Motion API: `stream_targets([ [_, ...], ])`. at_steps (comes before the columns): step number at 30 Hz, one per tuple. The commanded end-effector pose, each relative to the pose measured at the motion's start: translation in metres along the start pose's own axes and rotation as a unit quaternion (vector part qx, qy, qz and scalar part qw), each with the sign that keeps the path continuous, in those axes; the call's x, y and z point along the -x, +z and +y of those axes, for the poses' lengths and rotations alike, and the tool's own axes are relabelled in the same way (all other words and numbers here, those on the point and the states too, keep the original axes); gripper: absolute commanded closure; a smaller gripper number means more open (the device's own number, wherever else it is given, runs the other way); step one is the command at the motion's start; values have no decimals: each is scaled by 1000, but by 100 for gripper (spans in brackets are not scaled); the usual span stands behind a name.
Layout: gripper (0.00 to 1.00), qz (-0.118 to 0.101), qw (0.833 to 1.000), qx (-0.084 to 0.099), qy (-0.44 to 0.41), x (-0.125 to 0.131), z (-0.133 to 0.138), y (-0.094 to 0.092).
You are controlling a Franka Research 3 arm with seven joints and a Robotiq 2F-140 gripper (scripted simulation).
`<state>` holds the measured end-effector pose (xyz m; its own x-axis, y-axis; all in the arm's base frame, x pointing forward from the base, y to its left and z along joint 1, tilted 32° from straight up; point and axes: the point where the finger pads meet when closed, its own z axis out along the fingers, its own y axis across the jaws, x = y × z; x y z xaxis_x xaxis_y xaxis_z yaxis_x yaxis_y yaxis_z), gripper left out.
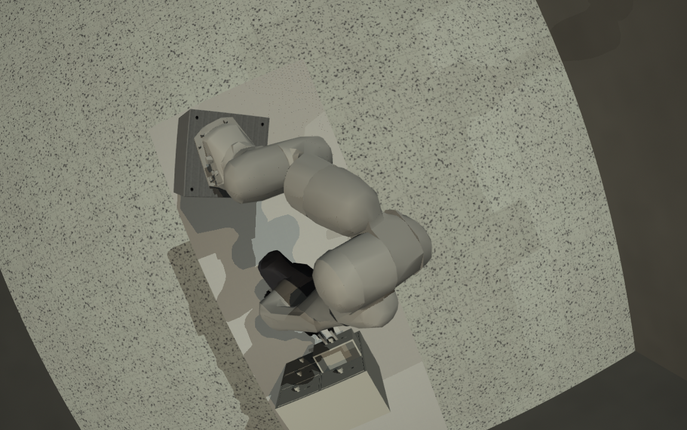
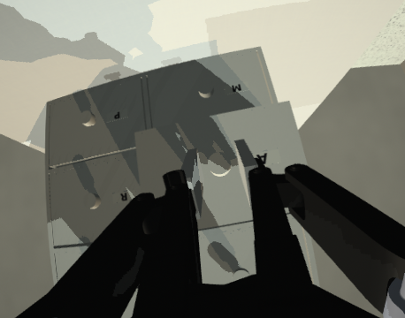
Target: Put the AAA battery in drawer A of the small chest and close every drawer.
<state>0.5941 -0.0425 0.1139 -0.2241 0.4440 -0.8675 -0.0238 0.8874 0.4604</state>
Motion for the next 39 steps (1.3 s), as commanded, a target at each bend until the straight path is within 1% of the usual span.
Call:
stream_targets([
  [1, 80, 0, 1000, 0, -2, 0, 0, -1],
  [4, 80, 0, 1000, 0, -2, -1, 0, -2],
  [6, 80, 0, 1000, 0, -2, -3, 0, -6],
  [15, 80, 0, 1000, 0, -2, -23, 0, -40],
  [17, 80, 0, 1000, 0, -2, -24, 0, -43],
  [23, 80, 0, 1000, 0, -2, -25, 0, -44],
  [25, 80, 0, 1000, 0, -2, -25, 0, -48],
  [28, 80, 0, 1000, 0, -2, -27, 0, -59],
  [34, 80, 0, 1000, 0, -2, -31, 0, -90],
  [39, 80, 0, 1000, 0, -2, -32, 0, -97],
])
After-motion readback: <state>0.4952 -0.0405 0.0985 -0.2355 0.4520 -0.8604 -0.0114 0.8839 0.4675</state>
